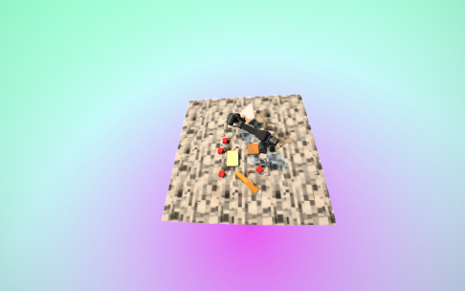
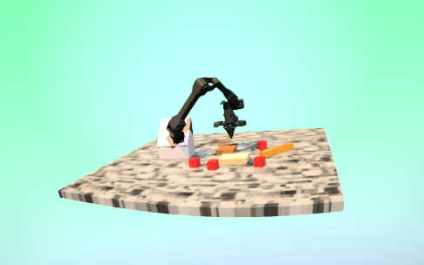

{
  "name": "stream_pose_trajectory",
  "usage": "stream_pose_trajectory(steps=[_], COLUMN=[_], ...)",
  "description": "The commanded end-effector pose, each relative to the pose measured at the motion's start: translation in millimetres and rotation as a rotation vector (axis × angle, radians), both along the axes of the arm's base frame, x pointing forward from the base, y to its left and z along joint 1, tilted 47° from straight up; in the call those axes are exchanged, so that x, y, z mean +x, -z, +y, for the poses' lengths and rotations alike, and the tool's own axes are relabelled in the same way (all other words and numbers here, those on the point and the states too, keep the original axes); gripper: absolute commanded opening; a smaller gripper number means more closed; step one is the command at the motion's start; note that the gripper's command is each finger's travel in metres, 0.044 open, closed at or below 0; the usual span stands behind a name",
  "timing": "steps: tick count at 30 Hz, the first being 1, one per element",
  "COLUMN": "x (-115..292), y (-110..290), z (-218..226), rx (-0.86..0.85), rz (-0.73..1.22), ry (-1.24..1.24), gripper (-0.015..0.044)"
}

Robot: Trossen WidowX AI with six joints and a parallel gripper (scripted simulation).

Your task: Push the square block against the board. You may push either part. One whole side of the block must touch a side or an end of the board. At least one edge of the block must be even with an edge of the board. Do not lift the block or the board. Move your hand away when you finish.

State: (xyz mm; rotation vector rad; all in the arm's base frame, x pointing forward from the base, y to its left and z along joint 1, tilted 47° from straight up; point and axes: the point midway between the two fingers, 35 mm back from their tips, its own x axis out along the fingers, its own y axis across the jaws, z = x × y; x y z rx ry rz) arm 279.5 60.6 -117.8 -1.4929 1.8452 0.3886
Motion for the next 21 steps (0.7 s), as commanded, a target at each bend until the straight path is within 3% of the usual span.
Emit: stream_pose_trajectory(steps=[1,21], x=[-9.7,-60.4], y=[-8.8,-38.7], z=[-2.8,-24.3], rx=[-0.004,-0.055], rz=[-0.106,-0.602], ry=[0.101,0.585], gripper=[0.0,0.0])
